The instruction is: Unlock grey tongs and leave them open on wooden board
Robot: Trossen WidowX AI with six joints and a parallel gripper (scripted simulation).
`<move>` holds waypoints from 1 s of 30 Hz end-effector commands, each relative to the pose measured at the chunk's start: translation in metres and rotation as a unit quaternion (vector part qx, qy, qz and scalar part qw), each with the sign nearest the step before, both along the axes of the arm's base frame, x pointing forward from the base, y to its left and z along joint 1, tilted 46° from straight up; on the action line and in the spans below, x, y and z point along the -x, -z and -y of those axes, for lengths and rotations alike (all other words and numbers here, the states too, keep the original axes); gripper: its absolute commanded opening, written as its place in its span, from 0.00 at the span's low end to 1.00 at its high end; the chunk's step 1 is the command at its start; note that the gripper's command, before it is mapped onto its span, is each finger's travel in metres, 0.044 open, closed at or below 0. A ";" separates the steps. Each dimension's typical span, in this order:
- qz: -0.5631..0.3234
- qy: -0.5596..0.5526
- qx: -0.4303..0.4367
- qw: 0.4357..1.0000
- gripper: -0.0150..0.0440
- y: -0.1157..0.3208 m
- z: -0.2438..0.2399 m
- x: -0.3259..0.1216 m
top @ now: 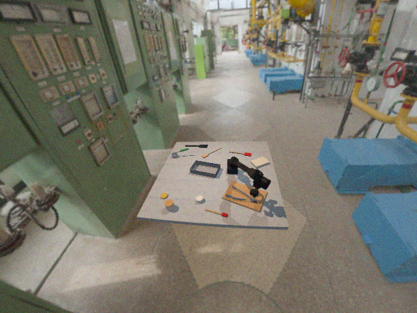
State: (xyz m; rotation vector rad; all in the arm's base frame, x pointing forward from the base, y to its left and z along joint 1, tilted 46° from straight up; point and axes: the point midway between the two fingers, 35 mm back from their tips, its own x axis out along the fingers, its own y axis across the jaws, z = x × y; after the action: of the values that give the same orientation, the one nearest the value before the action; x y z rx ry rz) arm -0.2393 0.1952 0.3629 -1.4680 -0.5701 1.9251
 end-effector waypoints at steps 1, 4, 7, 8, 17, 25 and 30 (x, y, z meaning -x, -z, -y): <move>0.002 -0.007 -0.010 1.000 1.00 -0.015 0.019 0.021; 0.002 -0.007 -0.010 1.000 1.00 -0.016 0.020 0.022; -0.003 -0.012 -0.015 1.000 1.00 -0.019 0.024 0.019; -0.009 -0.018 -0.019 1.000 1.00 -0.023 0.030 0.017; -0.030 -0.037 -0.035 0.998 1.00 -0.035 0.046 0.007; -0.030 -0.037 -0.035 0.998 1.00 -0.035 0.046 0.007; -0.030 -0.037 -0.035 0.998 1.00 -0.035 0.046 0.007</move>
State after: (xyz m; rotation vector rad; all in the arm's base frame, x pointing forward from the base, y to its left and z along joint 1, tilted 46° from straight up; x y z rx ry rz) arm -0.2470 0.1489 0.3984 -1.3563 -0.6661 1.9844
